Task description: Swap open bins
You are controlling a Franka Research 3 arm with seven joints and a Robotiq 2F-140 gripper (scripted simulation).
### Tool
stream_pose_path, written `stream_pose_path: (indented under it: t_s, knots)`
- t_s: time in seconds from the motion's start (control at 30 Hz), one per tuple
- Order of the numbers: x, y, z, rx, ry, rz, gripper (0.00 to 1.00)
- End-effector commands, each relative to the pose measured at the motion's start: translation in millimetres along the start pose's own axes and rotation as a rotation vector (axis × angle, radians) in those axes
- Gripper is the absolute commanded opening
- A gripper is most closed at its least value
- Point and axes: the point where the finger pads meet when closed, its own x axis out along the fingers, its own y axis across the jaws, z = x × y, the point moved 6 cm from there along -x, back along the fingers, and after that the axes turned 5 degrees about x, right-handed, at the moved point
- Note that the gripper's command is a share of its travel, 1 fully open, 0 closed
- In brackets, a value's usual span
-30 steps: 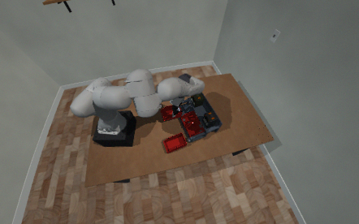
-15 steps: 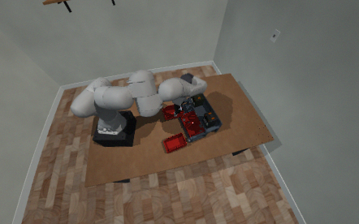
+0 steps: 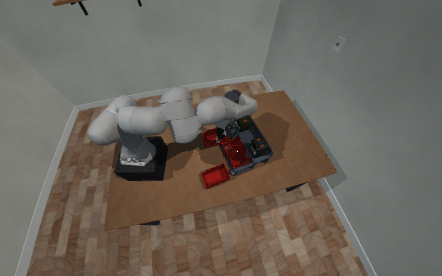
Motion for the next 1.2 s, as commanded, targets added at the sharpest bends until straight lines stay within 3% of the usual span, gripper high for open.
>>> stream_pose_path:
  t_s: [0.0,1.17]
  knots:
    - [-2.8,0.4,2.9,-0.027,0.006,-0.006,0.00]
    - [-6.9,2.5,22.9,-0.027,0.007,-0.005,0.00]
